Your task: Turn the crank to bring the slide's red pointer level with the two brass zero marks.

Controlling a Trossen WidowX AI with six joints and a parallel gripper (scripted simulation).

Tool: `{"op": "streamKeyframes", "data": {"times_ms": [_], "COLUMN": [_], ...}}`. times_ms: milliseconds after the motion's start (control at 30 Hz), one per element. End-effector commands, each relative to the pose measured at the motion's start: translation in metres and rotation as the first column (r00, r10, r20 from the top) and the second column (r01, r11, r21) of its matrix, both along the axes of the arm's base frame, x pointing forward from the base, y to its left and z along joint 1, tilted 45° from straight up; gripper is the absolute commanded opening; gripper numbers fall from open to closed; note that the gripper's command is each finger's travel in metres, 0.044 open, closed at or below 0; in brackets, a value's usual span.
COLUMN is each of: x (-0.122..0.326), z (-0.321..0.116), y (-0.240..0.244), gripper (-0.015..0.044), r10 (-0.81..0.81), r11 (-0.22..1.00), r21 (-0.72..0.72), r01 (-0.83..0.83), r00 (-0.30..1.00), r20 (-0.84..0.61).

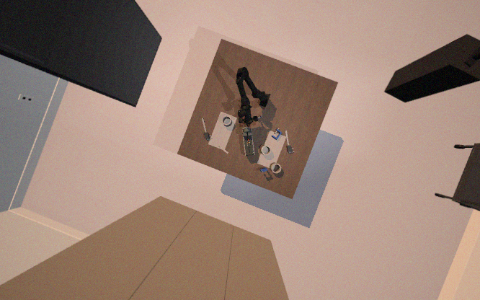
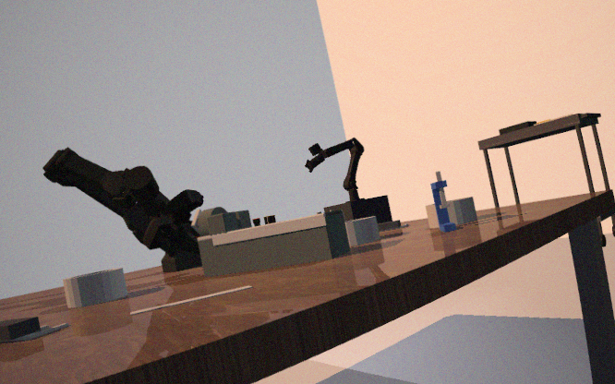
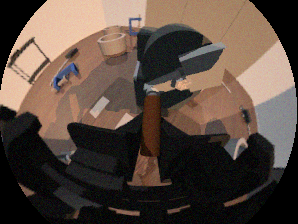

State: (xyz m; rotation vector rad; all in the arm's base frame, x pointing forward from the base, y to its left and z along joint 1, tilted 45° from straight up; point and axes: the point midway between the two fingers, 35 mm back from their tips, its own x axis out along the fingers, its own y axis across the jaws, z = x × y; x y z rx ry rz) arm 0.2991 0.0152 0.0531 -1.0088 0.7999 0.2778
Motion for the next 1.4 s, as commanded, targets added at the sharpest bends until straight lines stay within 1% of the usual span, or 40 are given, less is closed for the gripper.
{"op": "streamKeyframes", "data": {"times_ms": [0,333,900,1367], "x": [-0.005,-0.001,-0.001,-0.010], "z": [0.001,0.000,0.000,0.035], "y": [0.008,0.003,0.003,0.037], "gripper": [0.0000,0.0000,0.0440,0.0440], "r10": [0.012,0.001,0.001,-0.001], "r11": [1.000,1.000,1.000,1.000], "r21": [0.005,0.001,0.001,0.007], "r01": [-0.012,-0.001,-0.001,0.001], "r00": [1.000,1.000,1.000,1.000], "r20": [-0.004,-0.001,-0.001,-0.003]}}
